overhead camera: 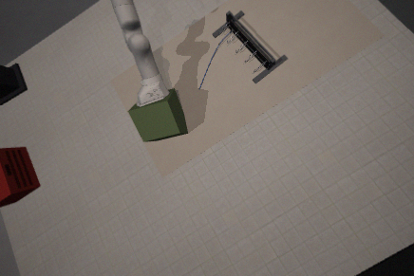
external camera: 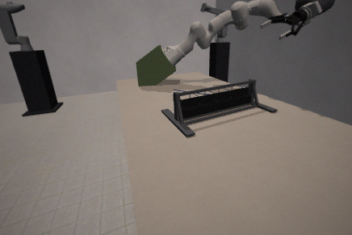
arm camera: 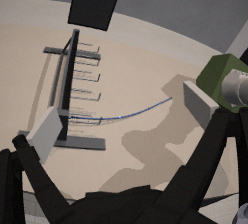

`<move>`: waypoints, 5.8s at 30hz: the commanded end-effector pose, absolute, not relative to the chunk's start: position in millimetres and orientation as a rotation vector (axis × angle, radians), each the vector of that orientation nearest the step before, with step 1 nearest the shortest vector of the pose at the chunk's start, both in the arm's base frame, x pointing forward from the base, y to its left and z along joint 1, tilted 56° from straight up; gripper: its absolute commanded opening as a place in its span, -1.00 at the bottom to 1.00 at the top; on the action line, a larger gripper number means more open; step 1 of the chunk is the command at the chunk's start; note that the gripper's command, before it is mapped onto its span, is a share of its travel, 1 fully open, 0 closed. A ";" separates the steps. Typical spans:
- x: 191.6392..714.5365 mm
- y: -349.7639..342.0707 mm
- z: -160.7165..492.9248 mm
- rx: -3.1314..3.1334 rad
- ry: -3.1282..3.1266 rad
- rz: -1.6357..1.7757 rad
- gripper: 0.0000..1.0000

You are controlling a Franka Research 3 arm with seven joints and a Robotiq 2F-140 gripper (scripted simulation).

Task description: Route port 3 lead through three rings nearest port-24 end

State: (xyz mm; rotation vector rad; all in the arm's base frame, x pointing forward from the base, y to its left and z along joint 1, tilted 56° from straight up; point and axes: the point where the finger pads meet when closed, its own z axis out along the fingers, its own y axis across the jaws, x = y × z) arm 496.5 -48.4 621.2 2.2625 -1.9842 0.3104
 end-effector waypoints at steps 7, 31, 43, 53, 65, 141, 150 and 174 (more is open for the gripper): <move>496.4 -48.5 621.2 2.263 -1.985 0.310 1.00; 490.8 -50.5 594.2 2.271 -2.060 0.253 1.00; 464.5 -56.9 496.5 2.275 -2.322 0.045 1.00; 426.4 -65.5 353.5 2.212 -2.706 -0.311 1.00; 366.2 -77.8 127.2 1.907 -3.240 -1.025 1.00; 357.8 -81.4 95.7 1.825 -3.320 -1.121 -1.00; 327.5 -58.5 104.1 1.011 -3.413 -1.378 -0.60; 327.5 -58.5 104.1 0.850 -3.404 -1.405 -0.60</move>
